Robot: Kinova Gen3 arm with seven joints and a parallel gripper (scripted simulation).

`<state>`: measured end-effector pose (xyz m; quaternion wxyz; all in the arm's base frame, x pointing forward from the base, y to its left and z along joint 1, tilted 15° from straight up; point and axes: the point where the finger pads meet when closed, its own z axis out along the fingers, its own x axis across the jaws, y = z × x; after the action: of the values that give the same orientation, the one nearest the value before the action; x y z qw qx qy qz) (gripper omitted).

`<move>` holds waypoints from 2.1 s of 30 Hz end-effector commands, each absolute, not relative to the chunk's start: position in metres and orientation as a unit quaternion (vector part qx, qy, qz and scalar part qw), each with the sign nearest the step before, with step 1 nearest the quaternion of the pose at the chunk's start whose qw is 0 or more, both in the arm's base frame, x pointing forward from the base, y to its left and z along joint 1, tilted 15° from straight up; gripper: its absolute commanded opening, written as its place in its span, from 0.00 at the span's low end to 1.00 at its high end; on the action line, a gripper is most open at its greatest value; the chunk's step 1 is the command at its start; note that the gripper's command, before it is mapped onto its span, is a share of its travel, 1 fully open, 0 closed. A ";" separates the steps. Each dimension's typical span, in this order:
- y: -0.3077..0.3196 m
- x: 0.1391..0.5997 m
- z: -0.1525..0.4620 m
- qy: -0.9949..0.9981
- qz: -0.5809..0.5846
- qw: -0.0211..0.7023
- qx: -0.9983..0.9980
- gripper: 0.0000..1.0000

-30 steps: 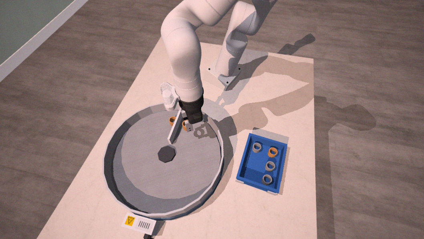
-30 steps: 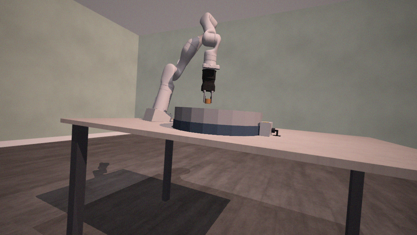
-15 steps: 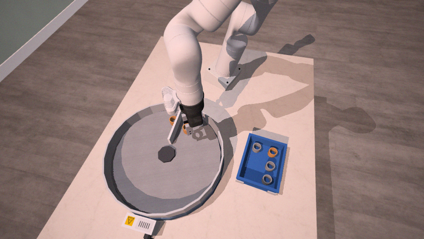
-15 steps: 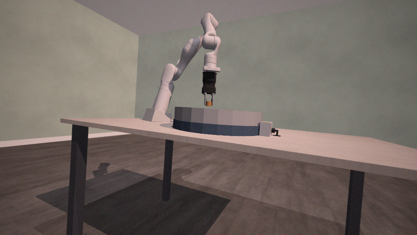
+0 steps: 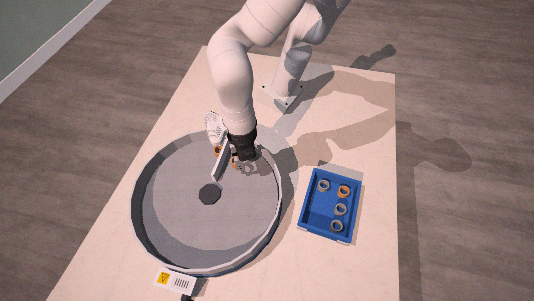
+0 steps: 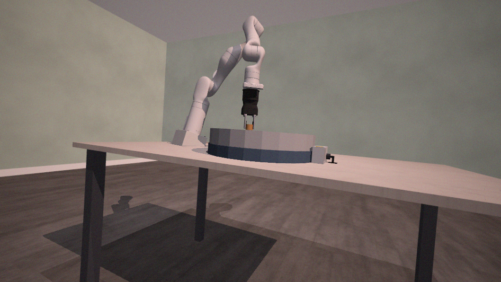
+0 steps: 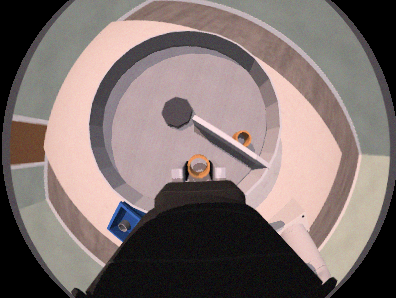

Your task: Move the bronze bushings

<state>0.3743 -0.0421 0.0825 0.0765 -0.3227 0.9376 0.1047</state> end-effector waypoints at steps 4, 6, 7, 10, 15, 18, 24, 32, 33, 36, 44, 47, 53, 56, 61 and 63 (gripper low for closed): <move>-0.042 0.375 0.083 0.938 0.104 0.077 -0.323 0.00; -0.042 0.375 0.083 0.938 0.104 0.077 -0.323 0.00; -0.042 0.375 0.083 0.938 0.104 0.077 -0.323 0.00; -0.042 0.375 0.083 0.938 0.104 0.077 -0.323 0.00; -0.042 0.375 0.083 0.938 0.104 0.077 -0.323 0.00; -0.042 0.375 0.083 0.938 0.104 0.077 -0.323 0.00; -0.042 0.375 0.083 0.938 0.104 0.077 -0.323 0.00; -0.042 0.375 0.080 0.938 0.104 0.077 -0.323 0.00; -0.042 0.375 0.079 0.938 0.104 0.077 -0.323 0.00; -0.041 0.375 0.076 0.938 0.104 0.077 -0.323 0.00; -0.038 0.376 0.064 0.938 0.104 0.077 -0.323 0.00; -0.037 0.376 0.062 0.938 0.104 0.077 -0.323 0.00; -0.034 0.377 0.052 0.938 0.104 0.077 -0.323 0.00; -0.033 0.377 0.047 0.938 0.104 0.077 -0.323 0.00; -0.032 0.378 0.043 0.938 0.104 0.077 -0.323 0.00; -0.032 0.378 0.043 0.938 0.104 0.077 -0.323 0.00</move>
<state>0.3785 -0.0314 0.0439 0.0783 -0.3236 0.9372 0.1042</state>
